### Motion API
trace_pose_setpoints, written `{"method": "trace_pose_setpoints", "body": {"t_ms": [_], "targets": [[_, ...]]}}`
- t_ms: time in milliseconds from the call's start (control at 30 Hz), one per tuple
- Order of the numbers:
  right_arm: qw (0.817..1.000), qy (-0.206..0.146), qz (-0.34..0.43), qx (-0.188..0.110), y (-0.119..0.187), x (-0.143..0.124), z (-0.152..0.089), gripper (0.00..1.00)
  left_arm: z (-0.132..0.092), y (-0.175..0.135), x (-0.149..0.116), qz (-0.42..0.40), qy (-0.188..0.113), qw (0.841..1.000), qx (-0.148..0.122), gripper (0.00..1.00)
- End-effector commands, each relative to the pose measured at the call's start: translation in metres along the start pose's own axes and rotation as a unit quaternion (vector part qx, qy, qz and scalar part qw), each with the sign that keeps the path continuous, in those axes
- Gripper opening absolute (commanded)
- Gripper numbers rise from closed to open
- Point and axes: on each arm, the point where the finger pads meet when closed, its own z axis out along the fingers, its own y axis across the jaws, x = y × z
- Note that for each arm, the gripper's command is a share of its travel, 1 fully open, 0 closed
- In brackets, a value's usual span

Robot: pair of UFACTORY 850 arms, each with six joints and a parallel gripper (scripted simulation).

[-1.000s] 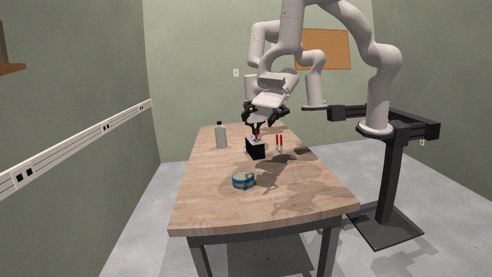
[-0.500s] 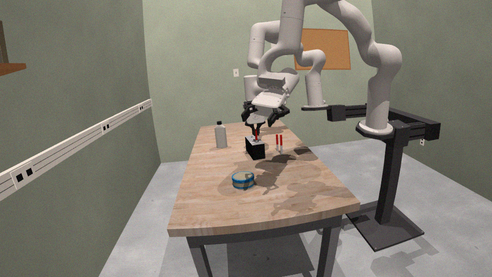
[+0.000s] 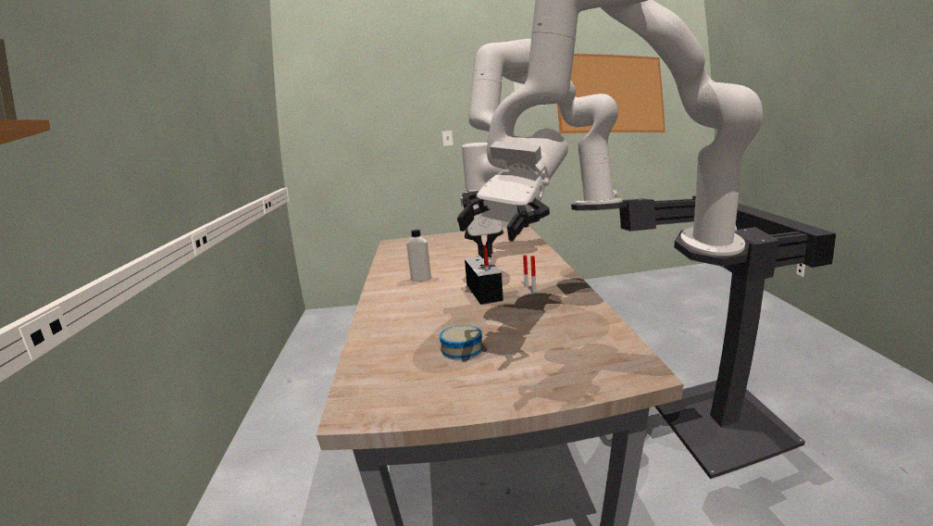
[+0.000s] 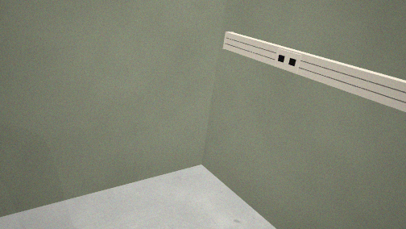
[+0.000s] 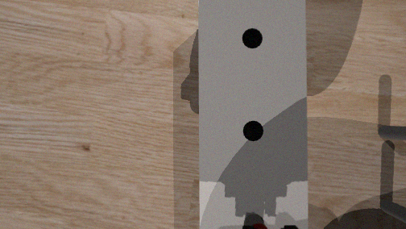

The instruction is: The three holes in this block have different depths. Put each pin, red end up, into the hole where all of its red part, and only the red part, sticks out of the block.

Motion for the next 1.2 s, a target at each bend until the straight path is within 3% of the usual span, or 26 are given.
{"method": "trace_pose_setpoints", "body": {"t_ms": [0, 1167], "targets": [[1.000, -0.001, 0.000, 0.001, -0.0010, -0.0007, -0.0010, 0.00, 0.0001, 0.0005, 0.0011, -0.001, 0.001, 1.000, 0.000, 1.00], [1.000, -0.001, 0.000, 0.001, -0.0011, -0.0004, 0.0030, 0.00, 0.0001, 0.0005, 0.0011, -0.001, 0.001, 1.000, 0.000, 1.00]]}}
